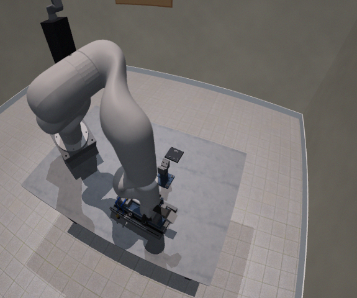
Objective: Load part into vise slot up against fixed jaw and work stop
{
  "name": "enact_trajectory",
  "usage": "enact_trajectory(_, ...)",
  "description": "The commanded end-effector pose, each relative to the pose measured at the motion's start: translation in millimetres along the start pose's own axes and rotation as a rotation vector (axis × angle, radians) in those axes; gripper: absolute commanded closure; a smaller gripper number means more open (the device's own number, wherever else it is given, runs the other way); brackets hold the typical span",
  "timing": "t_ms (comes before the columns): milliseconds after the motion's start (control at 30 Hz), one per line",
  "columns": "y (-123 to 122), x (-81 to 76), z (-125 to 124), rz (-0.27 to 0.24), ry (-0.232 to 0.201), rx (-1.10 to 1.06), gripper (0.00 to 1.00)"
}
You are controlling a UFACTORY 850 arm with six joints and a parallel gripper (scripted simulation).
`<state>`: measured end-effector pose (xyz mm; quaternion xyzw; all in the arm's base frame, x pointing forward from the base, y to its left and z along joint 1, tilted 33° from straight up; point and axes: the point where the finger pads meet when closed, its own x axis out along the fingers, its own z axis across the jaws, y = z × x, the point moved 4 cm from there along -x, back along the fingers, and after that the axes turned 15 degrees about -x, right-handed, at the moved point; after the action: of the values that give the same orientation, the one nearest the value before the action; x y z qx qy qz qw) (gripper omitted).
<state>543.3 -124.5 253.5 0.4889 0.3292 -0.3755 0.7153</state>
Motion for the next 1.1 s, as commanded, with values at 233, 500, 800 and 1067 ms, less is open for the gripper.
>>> enact_trajectory(233,0.6,-0.1,0.3,0.001,0.000,0.000,1.00)
enact_trajectory(500,0.6,-0.1,0.3,0.001,0.000,0.000,0.19)
enact_trajectory(800,0.6,-0.1,0.3,0.001,0.000,0.000,0.19)
enact_trajectory(1067,0.6,-0.1,0.3,0.001,0.000,0.000,0.19)
